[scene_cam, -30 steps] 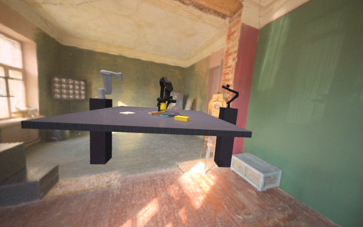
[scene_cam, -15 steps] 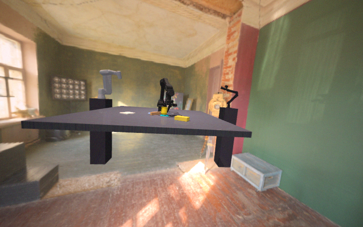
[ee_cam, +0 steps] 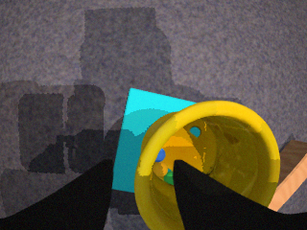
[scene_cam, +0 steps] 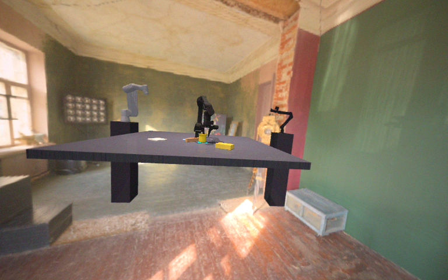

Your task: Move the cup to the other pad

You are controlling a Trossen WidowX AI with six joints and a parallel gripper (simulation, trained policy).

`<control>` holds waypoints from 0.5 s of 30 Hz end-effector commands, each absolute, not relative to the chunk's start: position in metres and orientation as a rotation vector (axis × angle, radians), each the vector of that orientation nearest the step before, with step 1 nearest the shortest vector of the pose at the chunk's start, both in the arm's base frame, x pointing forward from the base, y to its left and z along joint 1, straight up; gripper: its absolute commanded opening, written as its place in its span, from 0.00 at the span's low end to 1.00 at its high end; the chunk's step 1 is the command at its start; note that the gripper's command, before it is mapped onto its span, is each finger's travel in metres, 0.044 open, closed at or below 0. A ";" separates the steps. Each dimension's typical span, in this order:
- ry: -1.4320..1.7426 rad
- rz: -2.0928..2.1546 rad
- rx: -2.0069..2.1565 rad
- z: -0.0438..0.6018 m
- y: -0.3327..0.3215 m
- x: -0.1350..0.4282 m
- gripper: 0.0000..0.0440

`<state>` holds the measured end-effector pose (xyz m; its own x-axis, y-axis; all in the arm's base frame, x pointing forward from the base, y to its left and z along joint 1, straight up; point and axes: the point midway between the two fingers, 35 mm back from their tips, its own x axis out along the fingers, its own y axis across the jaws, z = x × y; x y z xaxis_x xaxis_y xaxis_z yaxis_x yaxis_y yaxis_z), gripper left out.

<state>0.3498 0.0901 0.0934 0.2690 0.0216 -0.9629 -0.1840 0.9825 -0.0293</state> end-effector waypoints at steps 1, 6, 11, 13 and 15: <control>1.298 0.144 -0.127 0.097 0.090 0.344 0.37; 1.280 0.152 -0.099 0.111 0.089 0.339 0.41; 1.248 0.154 -0.071 0.128 0.088 0.337 0.45; 1.233 0.153 -0.061 0.135 0.087 0.336 0.48; 1.217 0.152 -0.054 0.142 0.086 0.336 0.54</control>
<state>0.3359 0.0867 0.1346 0.3233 0.0801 -0.9429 -0.1540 0.9876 0.0311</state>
